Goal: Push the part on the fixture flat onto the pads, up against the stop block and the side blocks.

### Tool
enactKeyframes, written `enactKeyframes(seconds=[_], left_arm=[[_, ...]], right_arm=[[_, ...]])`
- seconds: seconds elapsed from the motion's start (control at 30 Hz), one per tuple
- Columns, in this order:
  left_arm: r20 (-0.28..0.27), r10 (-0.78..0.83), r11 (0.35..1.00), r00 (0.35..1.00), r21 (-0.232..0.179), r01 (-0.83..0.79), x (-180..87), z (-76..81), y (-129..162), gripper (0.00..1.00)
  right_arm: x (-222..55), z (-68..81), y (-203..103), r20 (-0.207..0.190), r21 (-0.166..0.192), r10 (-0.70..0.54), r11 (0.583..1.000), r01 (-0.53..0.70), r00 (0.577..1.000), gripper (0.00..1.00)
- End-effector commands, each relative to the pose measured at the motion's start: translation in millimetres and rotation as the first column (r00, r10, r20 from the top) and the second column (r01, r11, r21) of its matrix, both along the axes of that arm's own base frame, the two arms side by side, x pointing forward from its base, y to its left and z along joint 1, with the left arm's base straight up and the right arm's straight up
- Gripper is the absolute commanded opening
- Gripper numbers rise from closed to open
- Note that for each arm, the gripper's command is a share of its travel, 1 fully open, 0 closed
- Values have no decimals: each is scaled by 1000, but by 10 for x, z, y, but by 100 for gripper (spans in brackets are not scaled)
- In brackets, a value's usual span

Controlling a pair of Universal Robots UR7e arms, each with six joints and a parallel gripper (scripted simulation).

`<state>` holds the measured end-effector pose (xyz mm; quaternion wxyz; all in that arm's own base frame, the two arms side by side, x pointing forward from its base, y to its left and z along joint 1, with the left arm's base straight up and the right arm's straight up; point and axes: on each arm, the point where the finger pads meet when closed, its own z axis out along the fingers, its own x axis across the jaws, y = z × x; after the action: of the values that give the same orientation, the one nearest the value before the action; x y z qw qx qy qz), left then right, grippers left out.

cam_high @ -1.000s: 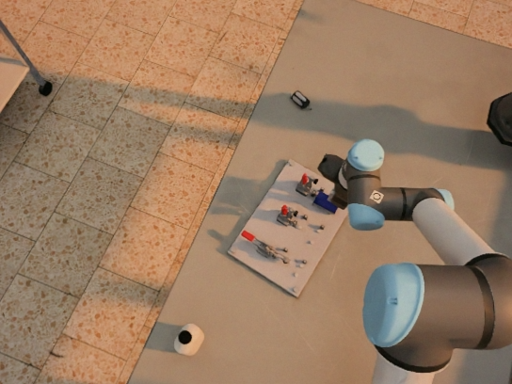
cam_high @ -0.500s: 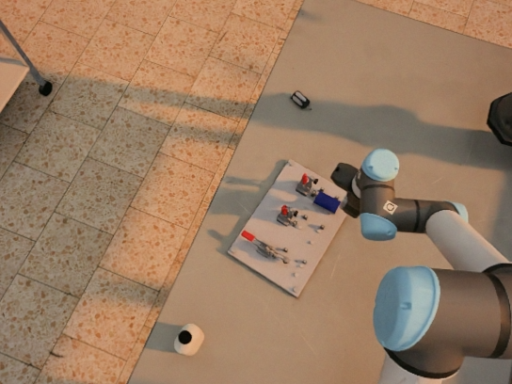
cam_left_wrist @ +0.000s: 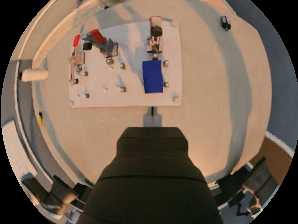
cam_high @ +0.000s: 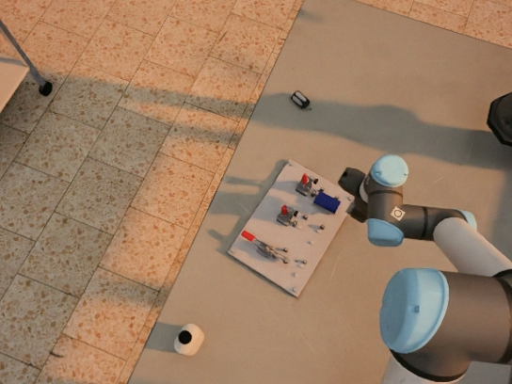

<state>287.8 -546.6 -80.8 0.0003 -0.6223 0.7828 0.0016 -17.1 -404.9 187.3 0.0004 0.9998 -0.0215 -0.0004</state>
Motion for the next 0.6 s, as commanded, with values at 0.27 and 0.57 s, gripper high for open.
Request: enactKeyframes(seconds=[0.27, 0.57], left_arm=[[0, 0, 1000, 1000, 0, 0, -25, -81, 5, 0], [0, 0, 1000, 1000, -1, 0, -24, -222, 0, 0]], right_arm=[[-8, -3, 13, 1, 1, -1, 1000, 1, 1000, 100], [-8, -3, 13, 1, 1, -1, 1000, 1, 1000, 100]])
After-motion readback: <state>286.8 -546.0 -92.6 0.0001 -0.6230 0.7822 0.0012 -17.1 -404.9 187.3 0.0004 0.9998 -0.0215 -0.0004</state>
